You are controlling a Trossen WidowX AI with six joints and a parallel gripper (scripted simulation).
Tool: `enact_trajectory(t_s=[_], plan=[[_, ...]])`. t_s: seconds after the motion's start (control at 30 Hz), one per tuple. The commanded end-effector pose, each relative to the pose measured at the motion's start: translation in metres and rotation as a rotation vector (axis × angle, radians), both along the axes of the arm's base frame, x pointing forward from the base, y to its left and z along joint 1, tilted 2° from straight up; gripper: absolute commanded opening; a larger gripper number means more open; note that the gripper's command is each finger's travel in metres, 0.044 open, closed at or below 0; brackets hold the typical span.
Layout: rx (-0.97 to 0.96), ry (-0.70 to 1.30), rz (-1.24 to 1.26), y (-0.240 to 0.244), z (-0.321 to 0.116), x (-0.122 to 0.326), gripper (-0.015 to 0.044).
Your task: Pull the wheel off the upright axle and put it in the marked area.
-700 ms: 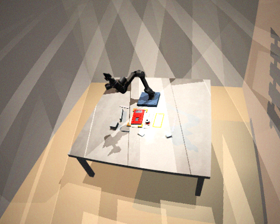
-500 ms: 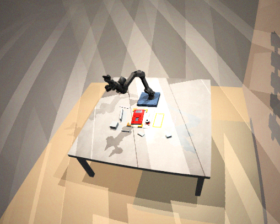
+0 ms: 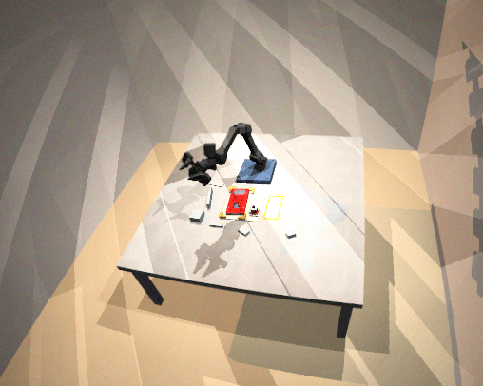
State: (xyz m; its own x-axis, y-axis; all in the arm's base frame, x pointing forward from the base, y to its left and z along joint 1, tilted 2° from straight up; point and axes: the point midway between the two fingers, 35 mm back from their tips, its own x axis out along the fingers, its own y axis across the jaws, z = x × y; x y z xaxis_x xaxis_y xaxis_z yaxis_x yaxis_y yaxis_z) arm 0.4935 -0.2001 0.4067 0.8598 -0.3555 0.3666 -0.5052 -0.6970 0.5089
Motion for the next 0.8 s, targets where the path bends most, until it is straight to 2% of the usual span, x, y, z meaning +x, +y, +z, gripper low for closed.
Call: enact_trajectory(t_s=[0.0,0.37,0.77], plan=[[-0.038,0.337,0.049,0.038,-0.062,0.034,0.03],[-0.179,0.893,0.194,0.112,-0.167,0.037,0.03],[-0.372,1.453,0.47,0.189,-0.256,-0.025,0.03]])
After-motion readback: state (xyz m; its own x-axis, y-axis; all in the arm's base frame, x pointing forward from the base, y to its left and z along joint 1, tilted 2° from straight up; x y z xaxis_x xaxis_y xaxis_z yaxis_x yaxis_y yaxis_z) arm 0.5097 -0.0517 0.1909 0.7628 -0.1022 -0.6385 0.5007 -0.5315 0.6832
